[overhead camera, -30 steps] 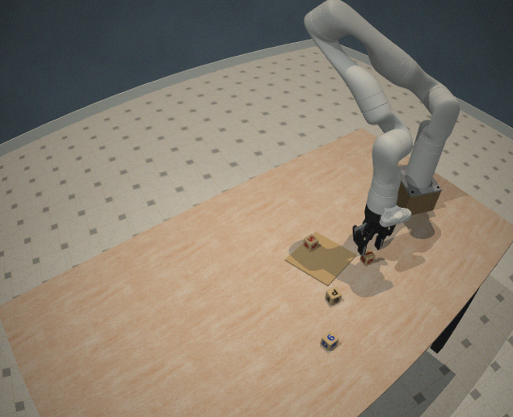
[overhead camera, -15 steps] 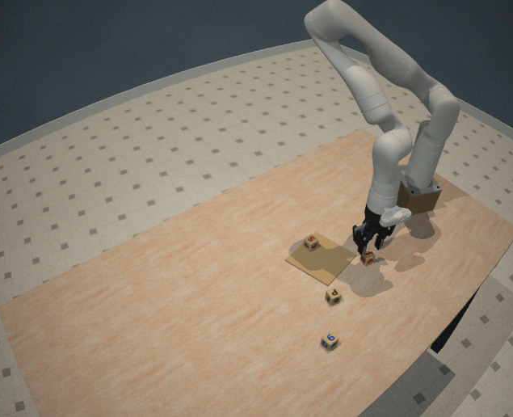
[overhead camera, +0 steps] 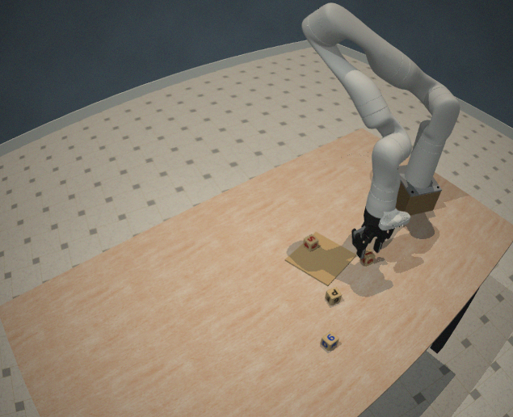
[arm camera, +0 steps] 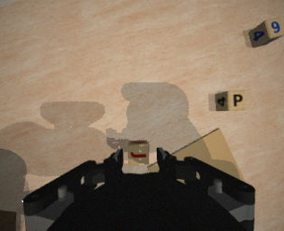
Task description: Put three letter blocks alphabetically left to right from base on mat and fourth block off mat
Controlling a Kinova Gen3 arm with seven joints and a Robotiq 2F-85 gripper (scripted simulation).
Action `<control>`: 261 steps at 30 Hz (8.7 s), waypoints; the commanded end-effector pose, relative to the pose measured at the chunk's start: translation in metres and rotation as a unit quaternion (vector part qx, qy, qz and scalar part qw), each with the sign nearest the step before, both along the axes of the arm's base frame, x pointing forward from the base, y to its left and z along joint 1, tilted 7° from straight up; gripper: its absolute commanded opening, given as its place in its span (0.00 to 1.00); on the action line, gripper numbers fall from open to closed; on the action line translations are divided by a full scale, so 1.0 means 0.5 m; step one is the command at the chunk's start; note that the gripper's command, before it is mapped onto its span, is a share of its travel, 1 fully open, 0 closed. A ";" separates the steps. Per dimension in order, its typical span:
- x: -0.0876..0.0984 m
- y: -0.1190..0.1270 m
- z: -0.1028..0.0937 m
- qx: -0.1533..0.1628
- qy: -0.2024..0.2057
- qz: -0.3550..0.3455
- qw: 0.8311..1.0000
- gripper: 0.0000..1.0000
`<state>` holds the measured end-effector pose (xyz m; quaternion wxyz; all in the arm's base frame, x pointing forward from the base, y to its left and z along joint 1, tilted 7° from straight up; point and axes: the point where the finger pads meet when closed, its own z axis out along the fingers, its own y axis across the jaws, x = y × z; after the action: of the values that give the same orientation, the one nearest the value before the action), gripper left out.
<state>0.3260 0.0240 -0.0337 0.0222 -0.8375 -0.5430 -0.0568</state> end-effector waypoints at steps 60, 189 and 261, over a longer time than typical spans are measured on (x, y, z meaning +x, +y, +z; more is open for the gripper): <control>0.000 0.006 -0.055 -0.001 0.004 -0.003 1.000 0.46; 0.137 -0.110 0.152 -0.009 -0.007 0.097 0.995 0.26; 0.166 -0.108 -0.039 -0.009 -0.007 0.104 0.995 0.26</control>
<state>0.4066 -0.0317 -0.0531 0.0173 -0.7746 -0.6301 -0.0525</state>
